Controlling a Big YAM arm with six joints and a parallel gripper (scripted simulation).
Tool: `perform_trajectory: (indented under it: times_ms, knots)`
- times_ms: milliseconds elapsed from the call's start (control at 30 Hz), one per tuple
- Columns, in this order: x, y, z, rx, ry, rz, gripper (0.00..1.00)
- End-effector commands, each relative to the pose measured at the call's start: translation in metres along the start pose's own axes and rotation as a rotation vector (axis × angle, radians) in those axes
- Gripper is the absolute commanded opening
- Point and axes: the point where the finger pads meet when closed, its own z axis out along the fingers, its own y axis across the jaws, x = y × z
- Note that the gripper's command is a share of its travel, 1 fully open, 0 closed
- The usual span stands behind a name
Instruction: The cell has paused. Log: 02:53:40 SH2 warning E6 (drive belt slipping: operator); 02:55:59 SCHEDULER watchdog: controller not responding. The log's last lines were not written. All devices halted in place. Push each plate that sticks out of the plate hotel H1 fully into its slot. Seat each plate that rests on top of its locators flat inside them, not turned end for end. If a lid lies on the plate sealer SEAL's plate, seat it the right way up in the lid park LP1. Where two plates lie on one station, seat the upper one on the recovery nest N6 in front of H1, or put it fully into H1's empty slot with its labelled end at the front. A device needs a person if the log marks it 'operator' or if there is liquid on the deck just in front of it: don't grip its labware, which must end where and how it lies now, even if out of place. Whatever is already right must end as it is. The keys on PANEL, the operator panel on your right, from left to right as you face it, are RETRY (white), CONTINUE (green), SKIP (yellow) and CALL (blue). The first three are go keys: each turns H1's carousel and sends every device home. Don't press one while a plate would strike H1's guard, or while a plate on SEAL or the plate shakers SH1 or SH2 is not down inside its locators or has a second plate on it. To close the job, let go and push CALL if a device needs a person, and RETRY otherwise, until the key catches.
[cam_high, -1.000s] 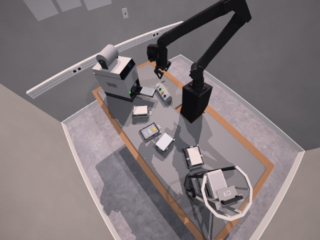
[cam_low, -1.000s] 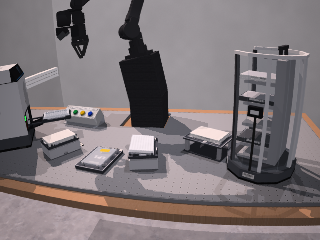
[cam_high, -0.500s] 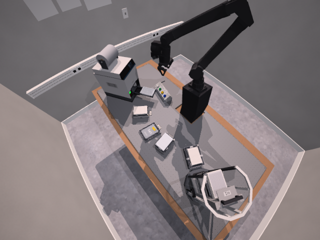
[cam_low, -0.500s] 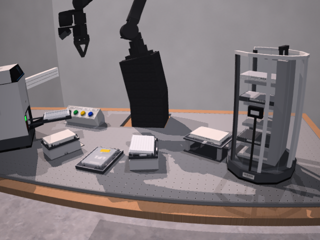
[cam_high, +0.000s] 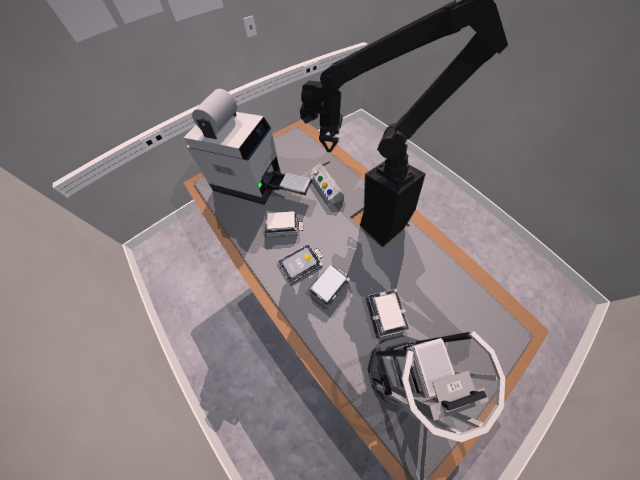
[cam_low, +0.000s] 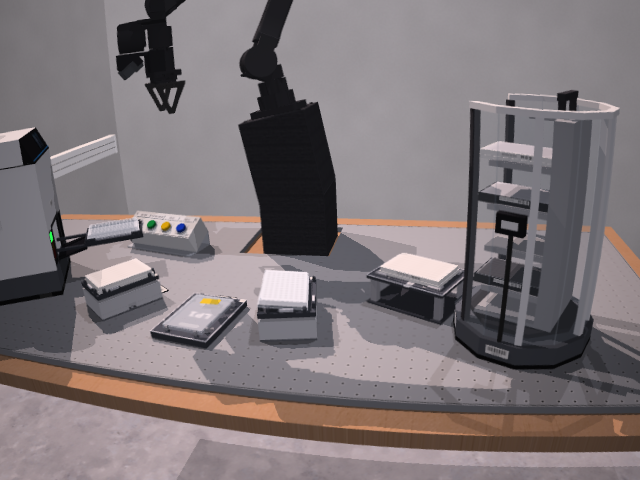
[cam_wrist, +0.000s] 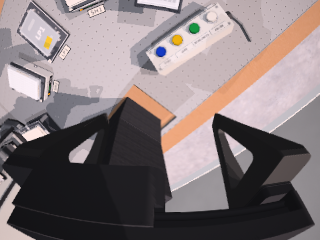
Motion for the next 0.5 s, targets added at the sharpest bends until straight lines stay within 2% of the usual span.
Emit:
perform_trajectory:
  times_ms: [0,467]
  knots:
    - [-0.0116,-0.0016,-0.0122,0.005,-0.045,-0.111,1.00]
    - [-0.0115,-0.0021,-0.0122,0.012,-0.044,-0.413,1.00]
